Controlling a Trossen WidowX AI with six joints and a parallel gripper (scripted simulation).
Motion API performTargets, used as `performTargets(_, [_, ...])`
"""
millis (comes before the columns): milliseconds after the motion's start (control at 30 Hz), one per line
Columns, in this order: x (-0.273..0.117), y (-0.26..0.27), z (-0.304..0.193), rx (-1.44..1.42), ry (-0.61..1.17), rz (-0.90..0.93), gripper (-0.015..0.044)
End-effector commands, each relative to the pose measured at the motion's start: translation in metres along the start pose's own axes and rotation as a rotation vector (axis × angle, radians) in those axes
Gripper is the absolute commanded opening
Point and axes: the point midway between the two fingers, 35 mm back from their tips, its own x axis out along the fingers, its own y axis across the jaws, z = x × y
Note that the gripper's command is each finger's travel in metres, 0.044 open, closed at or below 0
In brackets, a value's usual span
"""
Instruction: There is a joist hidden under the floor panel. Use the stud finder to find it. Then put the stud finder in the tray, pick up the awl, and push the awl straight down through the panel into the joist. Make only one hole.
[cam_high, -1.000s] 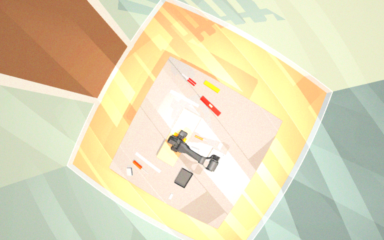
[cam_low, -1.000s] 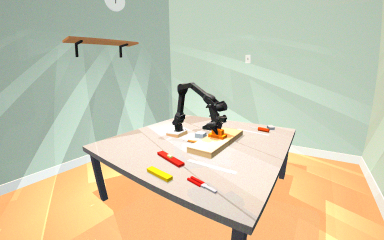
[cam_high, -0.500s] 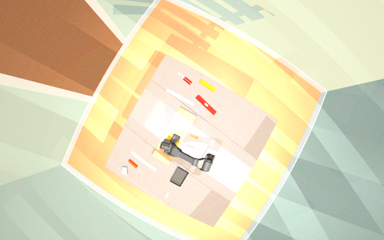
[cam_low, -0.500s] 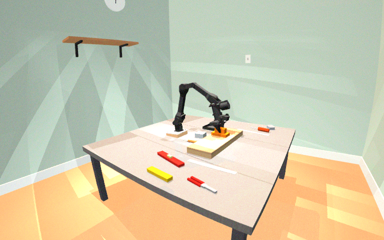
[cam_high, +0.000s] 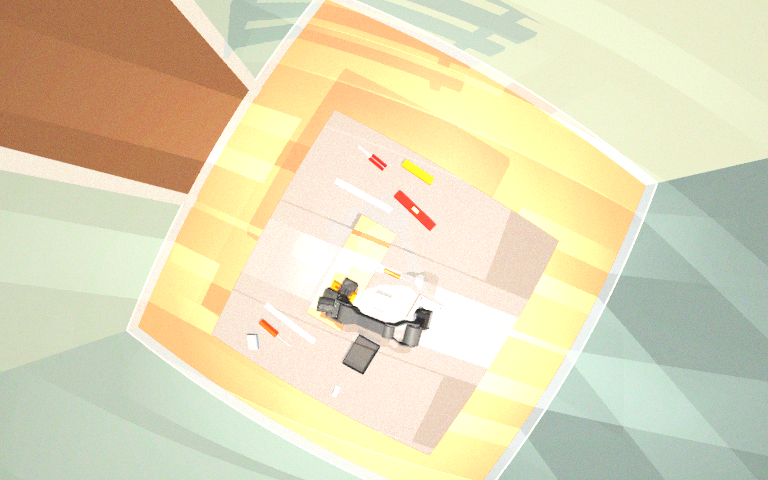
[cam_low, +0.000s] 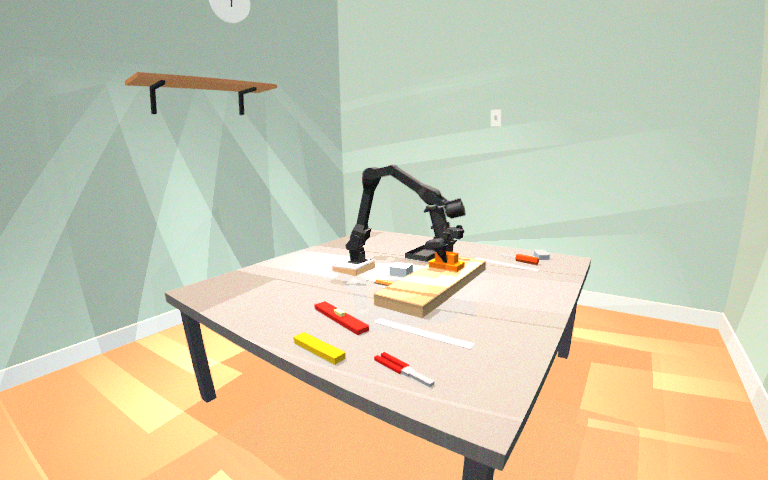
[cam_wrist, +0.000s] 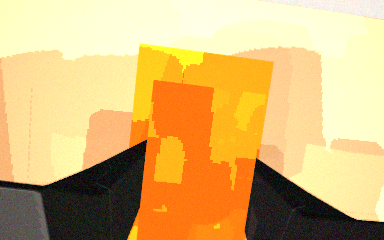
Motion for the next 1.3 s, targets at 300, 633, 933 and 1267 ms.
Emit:
performTargets(300, [0.000,0.043,0.000,-0.002,0.001,0.013,0.0000])
performTargets(633, [-0.001,0.073,0.000,-0.002,0.002,0.016,0.0000])
performTargets(933, [-0.001,0.101,0.000,-0.001,0.002,0.018,0.0000])
performTargets(1267, [-0.002,0.099,0.000,-0.001,-0.001,0.013,0.0000])
